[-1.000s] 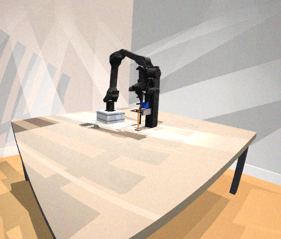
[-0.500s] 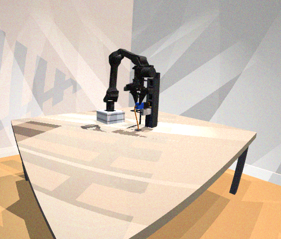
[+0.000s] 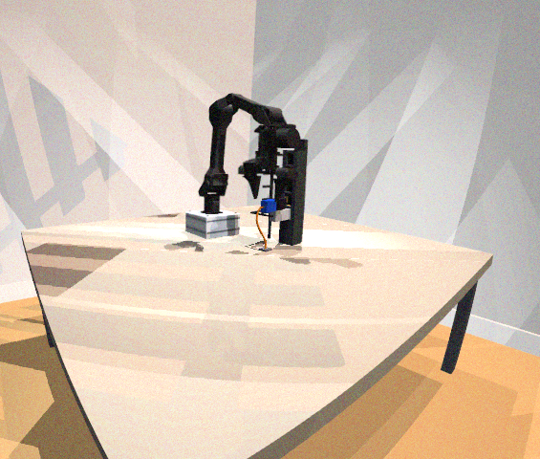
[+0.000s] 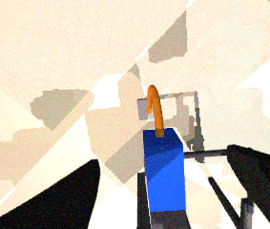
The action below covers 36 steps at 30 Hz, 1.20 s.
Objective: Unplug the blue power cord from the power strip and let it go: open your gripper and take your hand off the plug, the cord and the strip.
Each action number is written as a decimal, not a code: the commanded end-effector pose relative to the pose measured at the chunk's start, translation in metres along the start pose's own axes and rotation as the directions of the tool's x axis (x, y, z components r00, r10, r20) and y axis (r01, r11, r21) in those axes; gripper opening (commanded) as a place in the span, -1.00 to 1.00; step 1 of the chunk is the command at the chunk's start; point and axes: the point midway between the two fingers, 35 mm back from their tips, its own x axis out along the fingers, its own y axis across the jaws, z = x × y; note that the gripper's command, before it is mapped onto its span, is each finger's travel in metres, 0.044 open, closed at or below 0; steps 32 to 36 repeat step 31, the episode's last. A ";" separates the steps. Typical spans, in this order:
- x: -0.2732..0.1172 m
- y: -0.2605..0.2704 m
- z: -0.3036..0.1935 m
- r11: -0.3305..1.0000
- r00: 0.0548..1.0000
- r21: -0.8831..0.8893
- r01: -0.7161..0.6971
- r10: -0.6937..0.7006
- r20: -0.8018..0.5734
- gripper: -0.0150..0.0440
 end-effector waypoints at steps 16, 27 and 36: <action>-0.011 -0.001 0.055 1.000 1.000 0.006 -0.001 0.001 0.008 1.00; -0.011 -0.001 0.055 1.000 1.000 0.006 -0.001 0.001 0.008 1.00; -0.011 -0.001 0.055 1.000 1.000 0.006 -0.001 0.001 0.008 1.00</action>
